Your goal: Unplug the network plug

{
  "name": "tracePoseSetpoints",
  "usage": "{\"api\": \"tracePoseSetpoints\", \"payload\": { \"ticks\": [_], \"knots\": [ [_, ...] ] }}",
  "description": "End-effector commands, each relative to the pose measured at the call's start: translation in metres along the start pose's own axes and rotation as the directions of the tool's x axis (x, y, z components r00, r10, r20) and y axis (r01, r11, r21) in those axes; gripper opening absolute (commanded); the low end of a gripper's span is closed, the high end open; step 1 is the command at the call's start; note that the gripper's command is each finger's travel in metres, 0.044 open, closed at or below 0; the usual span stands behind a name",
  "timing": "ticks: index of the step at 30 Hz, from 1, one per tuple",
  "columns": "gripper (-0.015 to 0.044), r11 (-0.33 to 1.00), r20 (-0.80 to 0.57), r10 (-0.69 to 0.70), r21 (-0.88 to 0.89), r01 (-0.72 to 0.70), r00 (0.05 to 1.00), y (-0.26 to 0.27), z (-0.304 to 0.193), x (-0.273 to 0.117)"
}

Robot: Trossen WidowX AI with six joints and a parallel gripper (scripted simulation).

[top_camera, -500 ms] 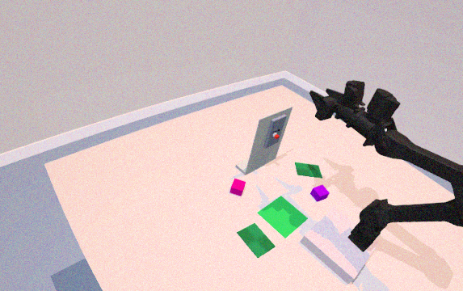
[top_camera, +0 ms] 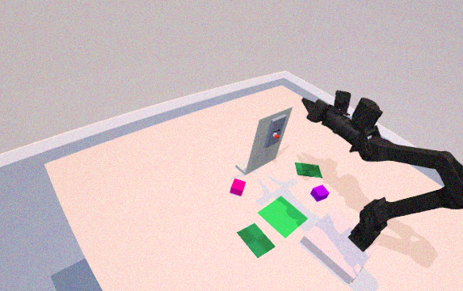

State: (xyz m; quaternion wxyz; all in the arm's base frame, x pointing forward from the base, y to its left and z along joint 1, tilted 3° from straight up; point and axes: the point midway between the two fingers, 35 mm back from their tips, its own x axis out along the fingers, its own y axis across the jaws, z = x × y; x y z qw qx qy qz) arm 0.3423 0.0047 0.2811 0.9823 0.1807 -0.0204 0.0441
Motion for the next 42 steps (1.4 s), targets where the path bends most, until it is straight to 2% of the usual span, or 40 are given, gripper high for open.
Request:
{"api": "tracePoseSetpoints", "payload": {
  "ticks": [1,12,25,31,42],
  "knots": [
    [0.0156,0.989,-0.024,0.031,0.147,-0.028,0.999,-0.006,-0.023,0.006],
    [0.0156,0.862,-0.072,0.112,0.503,-0.061,0.991,-0.019,-0.075,0.008],
    [0.0156,0.561,-0.128,0.207,0.828,-0.01,0.97,-0.028,-0.13,-0.013],
    [0.0156,0.405,-0.15,0.245,0.914,0.04,0.958,-0.029,-0.148,-0.027],
    [0.0156,0.399,-0.151,0.246,0.916,0.042,0.957,-0.029,-0.148,-0.022]
  ]
}}
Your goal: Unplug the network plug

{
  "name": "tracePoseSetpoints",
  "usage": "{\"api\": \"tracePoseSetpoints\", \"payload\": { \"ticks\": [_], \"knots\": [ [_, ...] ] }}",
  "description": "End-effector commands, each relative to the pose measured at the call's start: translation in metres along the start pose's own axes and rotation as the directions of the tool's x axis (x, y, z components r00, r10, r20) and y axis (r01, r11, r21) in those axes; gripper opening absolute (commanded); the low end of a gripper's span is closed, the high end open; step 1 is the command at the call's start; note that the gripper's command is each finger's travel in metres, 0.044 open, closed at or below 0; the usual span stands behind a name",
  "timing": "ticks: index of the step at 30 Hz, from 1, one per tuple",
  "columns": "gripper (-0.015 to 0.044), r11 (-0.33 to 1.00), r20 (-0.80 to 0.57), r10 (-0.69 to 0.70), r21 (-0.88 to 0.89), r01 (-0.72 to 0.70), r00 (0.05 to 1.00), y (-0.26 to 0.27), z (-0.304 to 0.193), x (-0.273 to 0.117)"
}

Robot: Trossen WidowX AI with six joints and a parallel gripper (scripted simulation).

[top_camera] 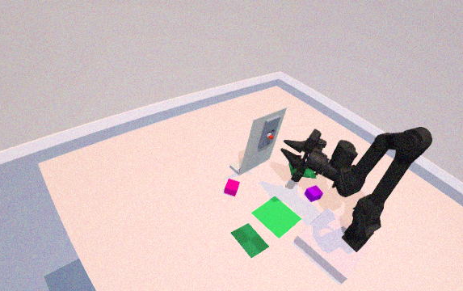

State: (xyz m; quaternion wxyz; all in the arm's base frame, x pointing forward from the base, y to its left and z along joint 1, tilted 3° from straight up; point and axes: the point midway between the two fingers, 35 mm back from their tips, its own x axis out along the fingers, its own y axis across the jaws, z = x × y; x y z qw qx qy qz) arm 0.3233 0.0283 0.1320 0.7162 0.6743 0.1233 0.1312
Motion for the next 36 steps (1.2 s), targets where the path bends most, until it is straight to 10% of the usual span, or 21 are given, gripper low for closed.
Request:
{"api": "tracePoseSetpoints", "payload": {
  "ticks": [1,36],
  "knots": [
    [0.0156,1.0,-0.005,0.0,0.009,0.0,1.0,0.0,0.001,0.005],
    [0.0156,1.0,-0.004,0.005,0.007,-0.005,1.0,0.001,0.014,0.056]
  ]
}}
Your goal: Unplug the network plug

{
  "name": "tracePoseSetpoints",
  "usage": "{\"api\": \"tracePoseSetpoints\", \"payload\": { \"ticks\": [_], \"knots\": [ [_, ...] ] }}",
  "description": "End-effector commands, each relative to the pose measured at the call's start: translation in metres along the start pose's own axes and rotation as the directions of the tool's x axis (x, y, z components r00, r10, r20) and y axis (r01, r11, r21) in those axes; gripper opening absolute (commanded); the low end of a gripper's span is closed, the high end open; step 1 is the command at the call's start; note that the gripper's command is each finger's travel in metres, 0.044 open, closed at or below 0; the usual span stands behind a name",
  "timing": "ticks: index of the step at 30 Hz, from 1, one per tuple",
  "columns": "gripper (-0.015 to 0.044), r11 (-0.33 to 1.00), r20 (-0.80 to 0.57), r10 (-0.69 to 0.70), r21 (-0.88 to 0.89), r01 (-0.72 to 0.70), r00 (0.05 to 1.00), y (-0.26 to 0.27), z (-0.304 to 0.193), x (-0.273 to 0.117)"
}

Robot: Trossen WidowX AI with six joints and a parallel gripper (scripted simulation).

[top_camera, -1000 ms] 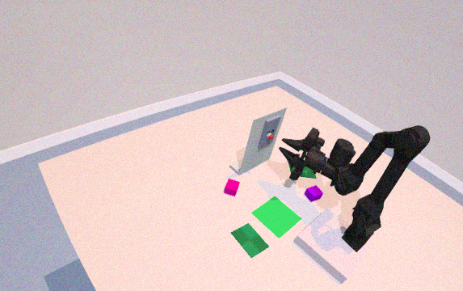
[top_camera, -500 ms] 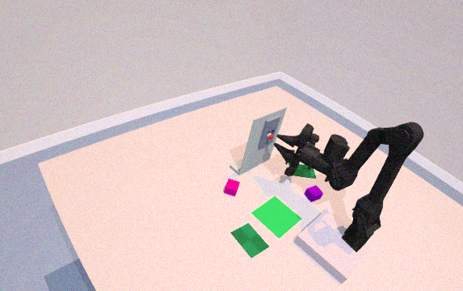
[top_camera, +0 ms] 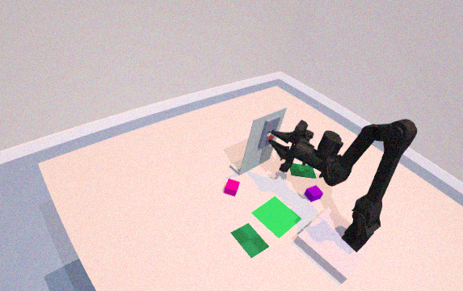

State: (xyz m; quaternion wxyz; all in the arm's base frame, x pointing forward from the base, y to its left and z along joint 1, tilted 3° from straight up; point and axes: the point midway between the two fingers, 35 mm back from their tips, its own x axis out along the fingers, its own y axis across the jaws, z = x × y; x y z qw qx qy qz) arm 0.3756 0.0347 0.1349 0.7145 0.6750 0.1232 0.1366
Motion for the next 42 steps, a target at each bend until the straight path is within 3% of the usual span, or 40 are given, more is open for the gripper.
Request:
{"api": "tracePoseSetpoints", "payload": {
  "ticks": [1,4,16,42],
  "knots": [
    [0.0156,1.0,0.003,-0.004,0.006,0.004,1.0,-0.001,0.001,0.005],
    [0.0077,1.0,0.003,-0.004,0.006,0.004,1.0,-0.001,0.001,0.005],
    [0.0,1.0,0.003,-0.004,0.006,0.004,1.0,-0.001,0.001,0.005],
    [0.0,1.0,0.003,-0.005,0.006,0.005,1.0,-0.002,-0.002,-0.008]
  ]
}}
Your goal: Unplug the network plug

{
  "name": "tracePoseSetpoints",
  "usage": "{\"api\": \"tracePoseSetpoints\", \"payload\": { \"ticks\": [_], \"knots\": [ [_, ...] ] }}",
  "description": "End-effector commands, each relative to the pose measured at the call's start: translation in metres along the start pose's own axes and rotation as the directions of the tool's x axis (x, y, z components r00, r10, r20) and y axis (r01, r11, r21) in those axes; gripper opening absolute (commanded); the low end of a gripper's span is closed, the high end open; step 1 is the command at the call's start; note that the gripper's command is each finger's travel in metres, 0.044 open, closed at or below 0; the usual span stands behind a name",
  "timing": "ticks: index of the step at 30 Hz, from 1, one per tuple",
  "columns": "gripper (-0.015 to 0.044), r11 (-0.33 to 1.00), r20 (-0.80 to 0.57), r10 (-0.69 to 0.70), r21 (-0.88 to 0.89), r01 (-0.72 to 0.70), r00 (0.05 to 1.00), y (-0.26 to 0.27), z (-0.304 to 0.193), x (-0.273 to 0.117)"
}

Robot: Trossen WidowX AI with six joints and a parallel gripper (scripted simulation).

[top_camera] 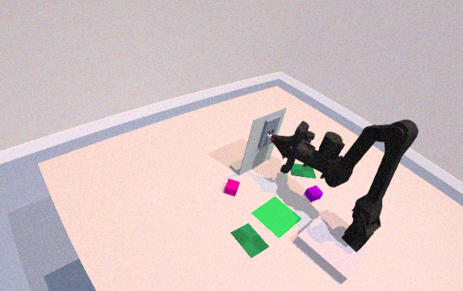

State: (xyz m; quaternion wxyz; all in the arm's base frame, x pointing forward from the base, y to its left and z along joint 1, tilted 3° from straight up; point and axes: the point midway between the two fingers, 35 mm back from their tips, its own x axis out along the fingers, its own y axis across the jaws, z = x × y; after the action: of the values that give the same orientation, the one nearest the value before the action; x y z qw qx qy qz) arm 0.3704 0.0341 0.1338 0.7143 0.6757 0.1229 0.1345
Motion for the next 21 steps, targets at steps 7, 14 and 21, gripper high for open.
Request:
{"api": "tracePoseSetpoints", "payload": {
  "ticks": [7,14,21],
  "knots": [
    [0.0,1.0,-0.001,-0.003,0.004,0.003,1.0,-0.001,-0.002,-0.007],
    [0.0,1.0,-0.001,-0.003,0.004,0.003,1.0,-0.001,-0.003,-0.011],
    [0.0,1.0,-0.001,-0.004,0.004,0.004,1.0,-0.001,-0.003,-0.016]
  ]
}}
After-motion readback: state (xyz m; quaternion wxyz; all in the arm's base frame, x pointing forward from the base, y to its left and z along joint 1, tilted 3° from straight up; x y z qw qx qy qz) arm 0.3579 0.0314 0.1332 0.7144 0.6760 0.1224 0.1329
